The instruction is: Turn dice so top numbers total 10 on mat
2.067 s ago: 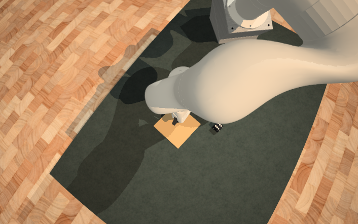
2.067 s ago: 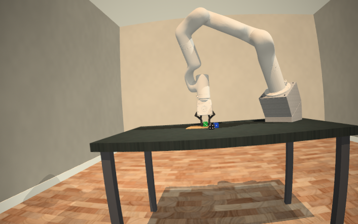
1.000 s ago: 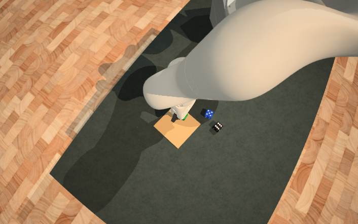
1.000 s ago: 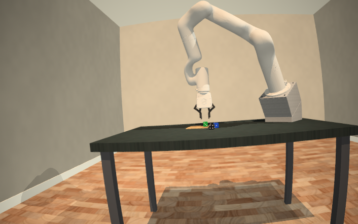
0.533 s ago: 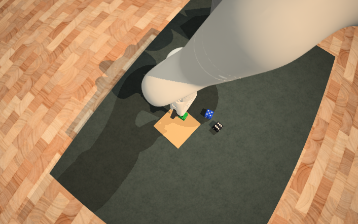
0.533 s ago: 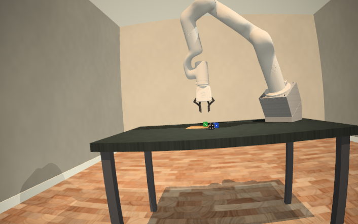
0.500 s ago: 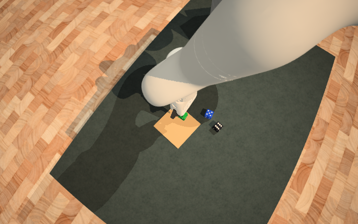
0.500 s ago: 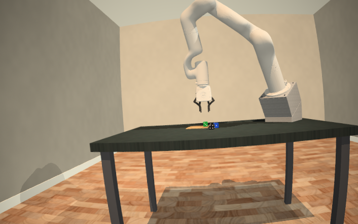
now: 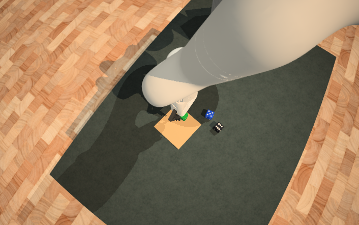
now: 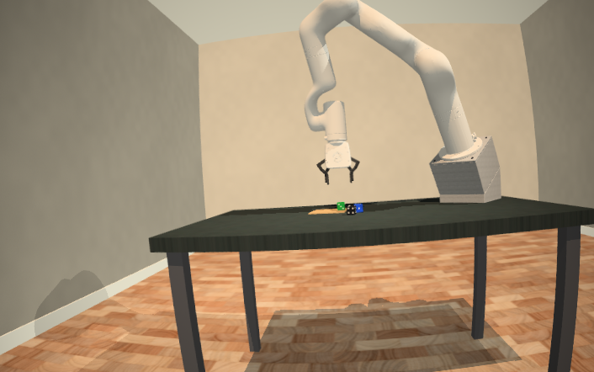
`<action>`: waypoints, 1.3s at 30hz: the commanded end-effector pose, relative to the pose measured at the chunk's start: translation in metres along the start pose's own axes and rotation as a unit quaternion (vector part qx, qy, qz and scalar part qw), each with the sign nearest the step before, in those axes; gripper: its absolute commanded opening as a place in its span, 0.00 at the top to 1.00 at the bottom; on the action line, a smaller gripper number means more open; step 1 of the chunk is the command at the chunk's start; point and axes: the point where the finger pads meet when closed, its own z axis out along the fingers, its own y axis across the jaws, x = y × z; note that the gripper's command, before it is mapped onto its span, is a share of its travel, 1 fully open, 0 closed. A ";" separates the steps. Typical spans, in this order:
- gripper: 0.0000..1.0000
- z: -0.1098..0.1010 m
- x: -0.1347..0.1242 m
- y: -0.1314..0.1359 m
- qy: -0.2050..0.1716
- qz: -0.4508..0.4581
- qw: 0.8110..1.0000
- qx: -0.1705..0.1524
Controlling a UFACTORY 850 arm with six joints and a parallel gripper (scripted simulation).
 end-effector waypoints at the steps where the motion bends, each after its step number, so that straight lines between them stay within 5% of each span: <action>1: 0.00 0.000 0.000 -0.001 0.000 0.000 1.000 0.001; 14: 0.00 0.000 -0.001 -0.001 0.000 -0.015 1.000 0.001; 22: 0.00 0.001 -0.013 0.000 0.001 -0.118 0.993 0.001; 29: 0.00 0.002 -0.023 0.001 0.001 -0.214 0.977 0.001; 39: 0.00 0.004 -0.044 0.004 0.001 -0.400 0.917 0.001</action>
